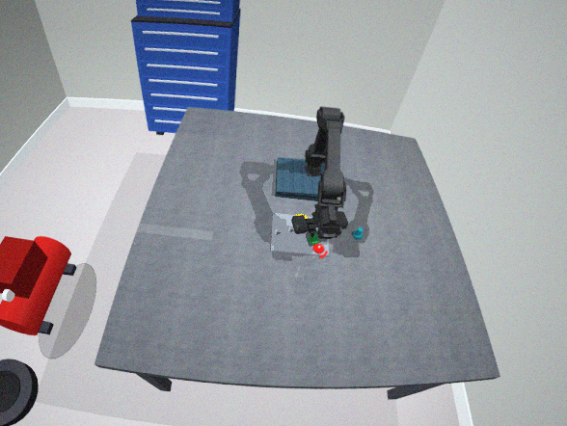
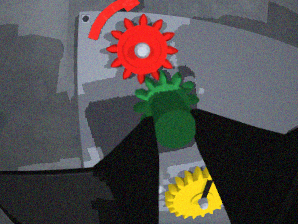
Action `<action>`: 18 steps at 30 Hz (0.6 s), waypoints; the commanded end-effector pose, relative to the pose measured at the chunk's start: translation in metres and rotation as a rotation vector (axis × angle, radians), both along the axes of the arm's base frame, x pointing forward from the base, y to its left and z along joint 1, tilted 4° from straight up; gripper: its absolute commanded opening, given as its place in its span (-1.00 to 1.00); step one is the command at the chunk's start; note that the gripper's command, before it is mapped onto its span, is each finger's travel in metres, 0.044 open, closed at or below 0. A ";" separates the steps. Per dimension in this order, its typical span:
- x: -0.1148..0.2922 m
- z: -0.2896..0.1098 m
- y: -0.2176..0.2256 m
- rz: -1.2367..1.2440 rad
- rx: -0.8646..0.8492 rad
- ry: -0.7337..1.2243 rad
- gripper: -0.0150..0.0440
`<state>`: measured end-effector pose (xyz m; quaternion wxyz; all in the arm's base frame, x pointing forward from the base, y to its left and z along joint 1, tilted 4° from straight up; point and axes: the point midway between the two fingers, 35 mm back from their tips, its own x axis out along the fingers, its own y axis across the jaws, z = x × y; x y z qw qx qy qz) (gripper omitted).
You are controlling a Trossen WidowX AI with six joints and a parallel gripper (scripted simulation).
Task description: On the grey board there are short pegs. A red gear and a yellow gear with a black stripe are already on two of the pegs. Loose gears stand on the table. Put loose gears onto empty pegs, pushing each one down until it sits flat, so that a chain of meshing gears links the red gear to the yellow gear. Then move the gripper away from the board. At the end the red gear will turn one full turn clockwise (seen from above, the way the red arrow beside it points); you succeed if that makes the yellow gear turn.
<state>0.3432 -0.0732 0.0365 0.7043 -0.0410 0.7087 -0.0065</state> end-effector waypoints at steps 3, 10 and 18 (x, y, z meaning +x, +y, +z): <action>0.000 -0.001 -0.001 0.111 -0.001 0.008 -0.31; 0.001 0.003 0.000 0.003 -0.002 0.001 -0.02; 0.001 0.047 0.003 -0.091 -0.002 -0.006 -0.02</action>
